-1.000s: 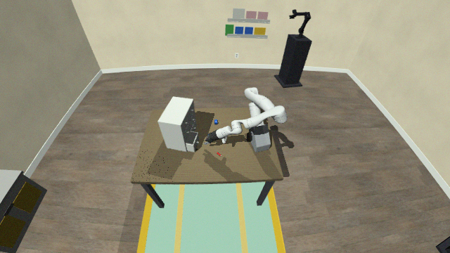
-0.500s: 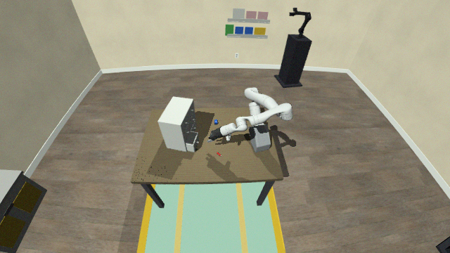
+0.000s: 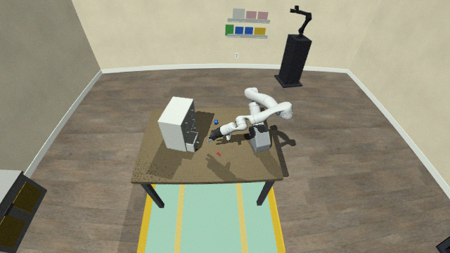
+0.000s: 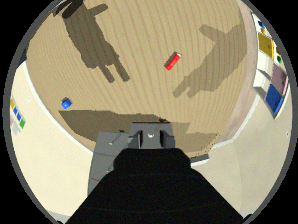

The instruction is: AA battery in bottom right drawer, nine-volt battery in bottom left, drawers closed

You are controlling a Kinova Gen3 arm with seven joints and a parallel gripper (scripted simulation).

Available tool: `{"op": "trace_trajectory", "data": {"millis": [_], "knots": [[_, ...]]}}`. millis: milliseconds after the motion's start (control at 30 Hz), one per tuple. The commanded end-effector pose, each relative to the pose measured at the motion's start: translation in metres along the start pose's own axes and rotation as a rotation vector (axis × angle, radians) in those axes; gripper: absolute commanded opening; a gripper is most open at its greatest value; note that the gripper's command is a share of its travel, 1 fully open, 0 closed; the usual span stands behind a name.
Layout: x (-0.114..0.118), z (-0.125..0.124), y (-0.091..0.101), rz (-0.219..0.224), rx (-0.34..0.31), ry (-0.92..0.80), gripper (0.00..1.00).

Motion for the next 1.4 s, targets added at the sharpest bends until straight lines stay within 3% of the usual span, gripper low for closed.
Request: {"op": "trace_trajectory", "data": {"millis": [0,200,567,633,1133,1200,1367], "knots": [[0.002,0.001,0.003,0.0,0.021,-0.008,0.67],[0.002,0.003,0.008,-0.009,0.056,-0.007,0.67],[0.004,0.011,0.03,-0.049,0.218,-0.007,0.67],[0.004,0.011,0.03,-0.049,0.218,-0.007,0.67],[0.007,0.025,0.066,-0.115,0.486,-0.006,0.67],[0.007,0.025,0.066,-0.115,0.486,-0.006,0.67],[0.008,0.03,0.077,-0.135,0.57,-0.006,0.67]]}}
Point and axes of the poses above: the point where the finger pads meet when closed, its own y axis back along the fingers, its own x axis across the jaws, z = x × y, the point moved 2 cm from there along y, back along the fingers, and after that the axes turned 14 degrees about -y, right-handed, at the moved point
